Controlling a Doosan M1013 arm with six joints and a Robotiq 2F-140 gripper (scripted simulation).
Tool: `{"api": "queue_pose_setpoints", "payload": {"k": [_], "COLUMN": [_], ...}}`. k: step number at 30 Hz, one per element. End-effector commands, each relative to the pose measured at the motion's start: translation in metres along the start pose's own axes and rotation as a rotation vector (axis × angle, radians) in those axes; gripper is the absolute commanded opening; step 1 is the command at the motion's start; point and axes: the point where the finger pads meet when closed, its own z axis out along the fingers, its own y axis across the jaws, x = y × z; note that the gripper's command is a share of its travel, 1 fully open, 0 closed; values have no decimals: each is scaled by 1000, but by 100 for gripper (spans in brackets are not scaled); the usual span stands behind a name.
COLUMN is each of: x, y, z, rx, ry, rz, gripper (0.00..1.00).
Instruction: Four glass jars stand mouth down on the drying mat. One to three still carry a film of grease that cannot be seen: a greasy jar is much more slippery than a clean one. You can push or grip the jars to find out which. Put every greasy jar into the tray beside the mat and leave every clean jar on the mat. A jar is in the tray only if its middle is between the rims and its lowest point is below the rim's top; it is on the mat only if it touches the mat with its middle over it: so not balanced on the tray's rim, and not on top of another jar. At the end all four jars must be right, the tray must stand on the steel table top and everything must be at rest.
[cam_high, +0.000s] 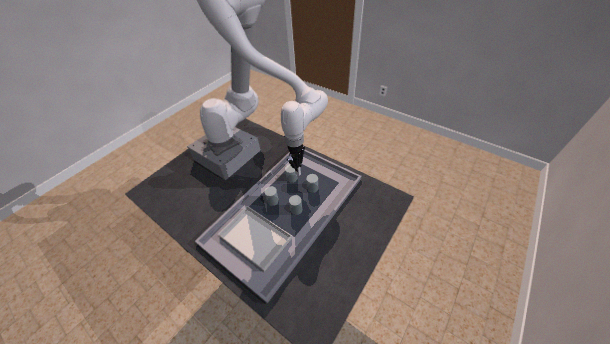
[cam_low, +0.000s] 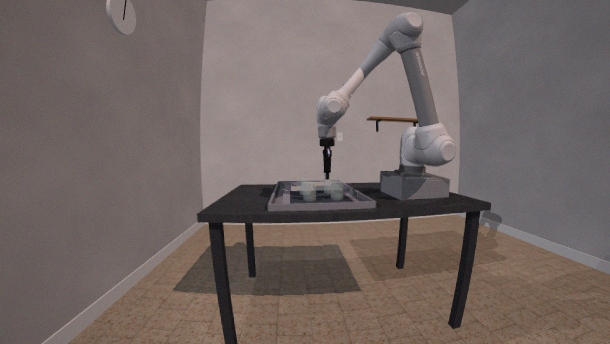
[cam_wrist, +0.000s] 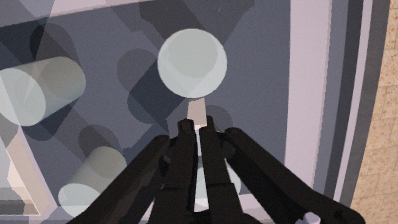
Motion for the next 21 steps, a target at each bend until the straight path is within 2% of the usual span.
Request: {"api": "queue_pose_setpoints", "payload": {"k": [1,21], "x": [0,3], "y": [0,0], "z": [0,0], "rx": [0,0], "ry": [0,0], "rz": [0,0], "gripper": [0,0]}}
